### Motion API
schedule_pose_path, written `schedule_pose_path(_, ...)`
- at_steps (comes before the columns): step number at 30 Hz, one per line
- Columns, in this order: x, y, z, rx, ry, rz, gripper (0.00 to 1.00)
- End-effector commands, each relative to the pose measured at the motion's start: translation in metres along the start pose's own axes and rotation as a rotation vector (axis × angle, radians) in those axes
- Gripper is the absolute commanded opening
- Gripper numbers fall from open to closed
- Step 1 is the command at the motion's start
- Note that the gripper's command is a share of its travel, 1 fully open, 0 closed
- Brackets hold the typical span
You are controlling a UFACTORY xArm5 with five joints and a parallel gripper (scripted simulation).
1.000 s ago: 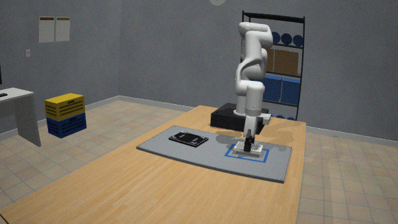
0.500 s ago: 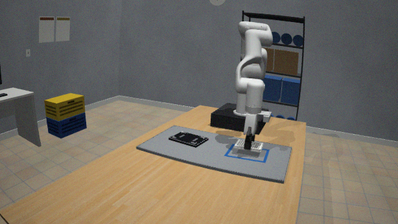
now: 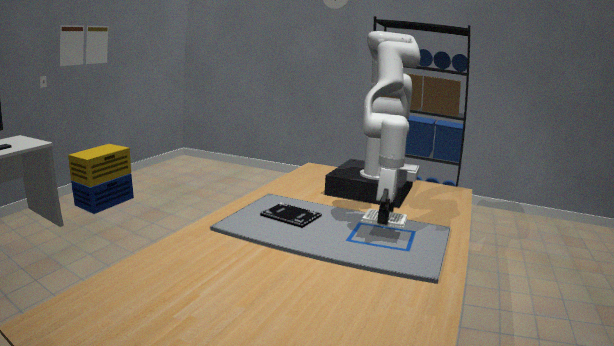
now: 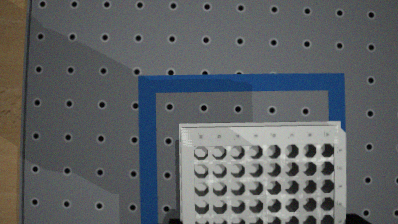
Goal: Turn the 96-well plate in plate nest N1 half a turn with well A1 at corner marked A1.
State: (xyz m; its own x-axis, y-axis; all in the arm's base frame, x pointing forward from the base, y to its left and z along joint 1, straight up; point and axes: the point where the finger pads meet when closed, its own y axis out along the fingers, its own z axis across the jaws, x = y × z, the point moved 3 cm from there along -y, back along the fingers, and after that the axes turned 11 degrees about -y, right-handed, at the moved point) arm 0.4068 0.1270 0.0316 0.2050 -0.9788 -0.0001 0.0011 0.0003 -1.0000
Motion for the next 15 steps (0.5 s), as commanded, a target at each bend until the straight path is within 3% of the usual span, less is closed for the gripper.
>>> schedule_pose_path(1,0.0,-0.008,0.001,0.004,0.0,-0.001,0.0)
schedule_pose_path(15,0.0,-0.028,0.001,0.004,0.0,-0.001,0.0)
